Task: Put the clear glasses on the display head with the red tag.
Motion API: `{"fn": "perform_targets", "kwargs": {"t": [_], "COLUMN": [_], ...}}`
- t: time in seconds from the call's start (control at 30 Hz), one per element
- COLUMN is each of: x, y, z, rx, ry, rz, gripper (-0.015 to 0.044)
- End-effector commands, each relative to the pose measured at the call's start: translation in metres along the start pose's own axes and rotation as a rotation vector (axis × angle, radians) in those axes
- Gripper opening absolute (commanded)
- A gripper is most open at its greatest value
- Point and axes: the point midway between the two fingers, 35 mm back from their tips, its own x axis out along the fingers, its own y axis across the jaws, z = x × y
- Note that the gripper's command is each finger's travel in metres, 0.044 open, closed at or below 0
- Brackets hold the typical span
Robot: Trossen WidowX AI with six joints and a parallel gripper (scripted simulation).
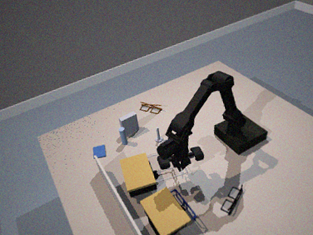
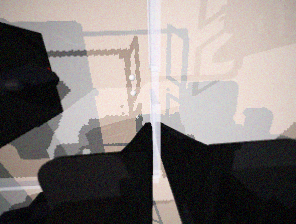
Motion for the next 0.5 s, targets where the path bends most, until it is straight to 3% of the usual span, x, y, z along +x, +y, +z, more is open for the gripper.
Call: {"fn": "perform_targets", "kwargs": {"t": [0.0,0.47], "x": [0.002,0.004], "y": [0.007,0.025], "z": [0.001,0.001], "rx": [-0.004,-0.004], "ry": [-0.007,-0.007], "rz": [-0.002,-0.001], "gripper": [0.0,0.0]}}
